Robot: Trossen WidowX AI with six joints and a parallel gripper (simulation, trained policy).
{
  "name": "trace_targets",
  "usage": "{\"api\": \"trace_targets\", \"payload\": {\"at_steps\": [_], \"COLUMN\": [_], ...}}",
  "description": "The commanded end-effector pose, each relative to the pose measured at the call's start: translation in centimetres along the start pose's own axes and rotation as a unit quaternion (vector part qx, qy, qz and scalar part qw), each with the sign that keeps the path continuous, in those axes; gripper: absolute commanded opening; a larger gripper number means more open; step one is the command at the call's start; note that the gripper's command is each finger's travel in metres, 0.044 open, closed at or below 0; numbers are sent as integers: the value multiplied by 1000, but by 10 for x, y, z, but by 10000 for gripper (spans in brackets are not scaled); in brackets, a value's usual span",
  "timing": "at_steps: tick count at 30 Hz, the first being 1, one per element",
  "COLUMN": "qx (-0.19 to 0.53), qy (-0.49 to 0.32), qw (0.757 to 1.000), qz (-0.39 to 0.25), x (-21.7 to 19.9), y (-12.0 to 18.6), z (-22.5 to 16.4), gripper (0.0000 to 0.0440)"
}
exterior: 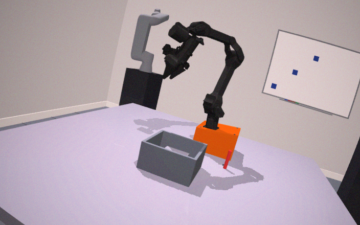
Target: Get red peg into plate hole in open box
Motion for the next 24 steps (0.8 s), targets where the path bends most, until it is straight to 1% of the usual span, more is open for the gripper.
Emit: {"api": "trace_targets", "payload": {"at_steps": [1,12,24], "qx": [25,95,141], "qy": [29,137,224], "qw": [999,986,962], "qz": [-3,-19,-59], "x": [10,35,34], "y": [-4,-6,1], "z": [-19,-95,-173], "gripper": [440,440,440]}}
Point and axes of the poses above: the point midway between the two fingers, 35 mm back from their tips, its own y axis back along the fingers, its own x axis across the jaws, z = x × y, the point moved 3 cm from there along y, back along the fingers, and after that the axes turned 9 degrees about -y, right-handed, at the moved point
